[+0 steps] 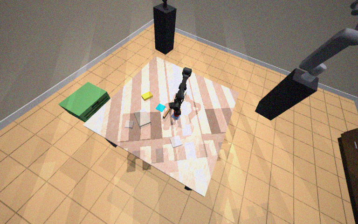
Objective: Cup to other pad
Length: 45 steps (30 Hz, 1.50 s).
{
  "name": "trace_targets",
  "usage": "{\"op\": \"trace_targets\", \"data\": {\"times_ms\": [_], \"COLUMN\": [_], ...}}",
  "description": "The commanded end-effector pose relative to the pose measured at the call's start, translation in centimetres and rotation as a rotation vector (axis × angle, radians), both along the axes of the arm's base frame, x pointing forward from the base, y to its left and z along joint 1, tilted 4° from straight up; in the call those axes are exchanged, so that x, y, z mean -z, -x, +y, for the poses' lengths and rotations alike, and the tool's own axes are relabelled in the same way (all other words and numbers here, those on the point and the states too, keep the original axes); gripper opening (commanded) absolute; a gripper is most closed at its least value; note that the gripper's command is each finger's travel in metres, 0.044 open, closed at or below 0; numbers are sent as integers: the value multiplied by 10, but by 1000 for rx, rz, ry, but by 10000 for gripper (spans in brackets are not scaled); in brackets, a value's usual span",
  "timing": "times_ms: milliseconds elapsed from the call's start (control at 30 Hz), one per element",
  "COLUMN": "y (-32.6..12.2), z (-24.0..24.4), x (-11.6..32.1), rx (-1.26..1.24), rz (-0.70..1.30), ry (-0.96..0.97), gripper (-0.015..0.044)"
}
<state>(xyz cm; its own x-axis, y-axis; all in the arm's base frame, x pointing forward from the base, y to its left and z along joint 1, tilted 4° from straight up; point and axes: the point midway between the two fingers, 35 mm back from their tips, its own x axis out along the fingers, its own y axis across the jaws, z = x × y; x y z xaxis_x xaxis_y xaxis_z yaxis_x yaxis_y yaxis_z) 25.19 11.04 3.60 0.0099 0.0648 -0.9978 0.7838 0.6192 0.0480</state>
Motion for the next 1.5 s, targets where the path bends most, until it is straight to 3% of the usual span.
{"op": "trace_targets", "data": {"times_ms": [0,433,1467], "y": [-2,-2,-6], "z": [0,-4,-18], "x": [-17,-57,-55], "rx": [-1,0,1], "rz": [-10,-6,-7], "ry": [-6,-8,-3], "gripper": [0,0,0]}}
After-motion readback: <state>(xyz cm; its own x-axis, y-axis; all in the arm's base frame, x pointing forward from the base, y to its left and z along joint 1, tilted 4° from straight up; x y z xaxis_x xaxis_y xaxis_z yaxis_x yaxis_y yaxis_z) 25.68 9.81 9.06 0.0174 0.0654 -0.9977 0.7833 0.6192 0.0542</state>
